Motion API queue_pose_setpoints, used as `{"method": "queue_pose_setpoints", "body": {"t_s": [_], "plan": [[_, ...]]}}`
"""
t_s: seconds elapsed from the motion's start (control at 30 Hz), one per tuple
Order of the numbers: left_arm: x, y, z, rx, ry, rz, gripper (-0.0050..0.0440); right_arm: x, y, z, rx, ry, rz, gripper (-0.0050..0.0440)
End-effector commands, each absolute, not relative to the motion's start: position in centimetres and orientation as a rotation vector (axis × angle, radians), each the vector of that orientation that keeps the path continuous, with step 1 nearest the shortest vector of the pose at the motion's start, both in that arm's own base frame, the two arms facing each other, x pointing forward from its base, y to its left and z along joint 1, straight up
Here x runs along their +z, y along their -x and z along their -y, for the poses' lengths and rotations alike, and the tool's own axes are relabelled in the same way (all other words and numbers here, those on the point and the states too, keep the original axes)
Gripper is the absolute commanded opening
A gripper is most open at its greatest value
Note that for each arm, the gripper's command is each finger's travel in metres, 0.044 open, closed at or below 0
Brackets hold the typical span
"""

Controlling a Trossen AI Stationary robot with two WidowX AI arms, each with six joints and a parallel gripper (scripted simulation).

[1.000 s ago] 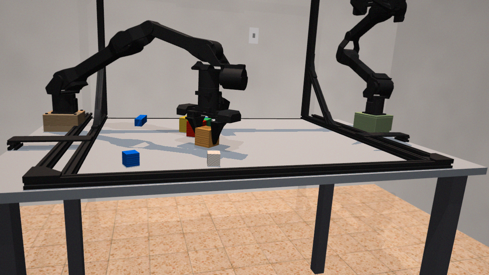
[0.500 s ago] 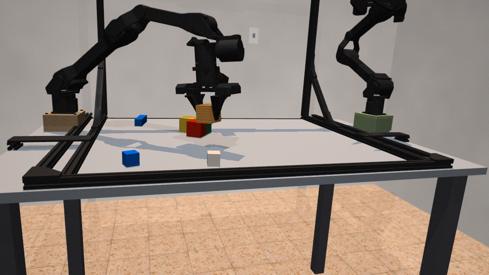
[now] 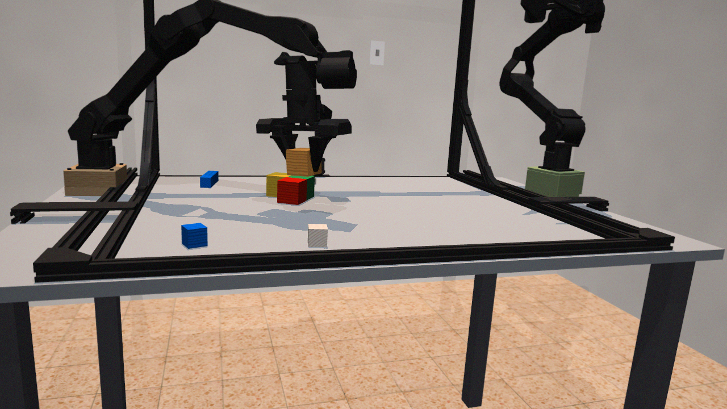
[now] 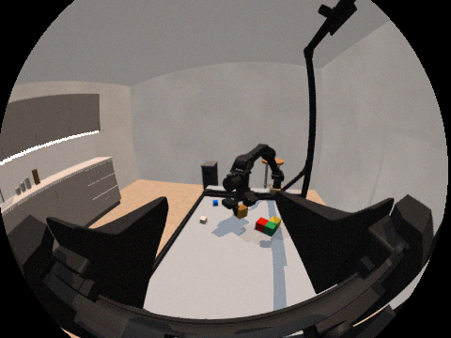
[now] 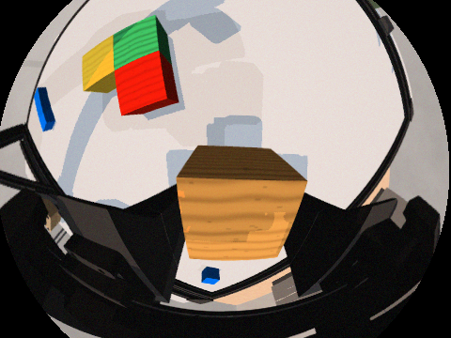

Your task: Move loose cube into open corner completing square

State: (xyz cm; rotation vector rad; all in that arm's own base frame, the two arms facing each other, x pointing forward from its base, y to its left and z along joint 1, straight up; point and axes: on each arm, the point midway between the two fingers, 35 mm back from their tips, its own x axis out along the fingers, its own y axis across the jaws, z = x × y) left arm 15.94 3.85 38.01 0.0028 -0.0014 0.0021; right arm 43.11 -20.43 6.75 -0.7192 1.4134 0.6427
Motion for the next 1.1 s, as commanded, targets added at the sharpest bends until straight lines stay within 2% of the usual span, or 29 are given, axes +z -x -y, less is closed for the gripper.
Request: {"method": "queue_pose_setpoints", "body": {"t_s": [0.0, 1.07], "plan": [[38.0, -15.9, -3.8, 0.000, 0.001, 0.001, 0.0400, 7.4, -42.6, 19.4, 0.646, 0.731, -1.412, 0.0000], [38.0, -15.9, -3.8, 0.000, 0.001, 0.001, 0.0400, 7.4, -37.2, 10.3, 0.785, 0.812, -1.401, 0.0000]]}}
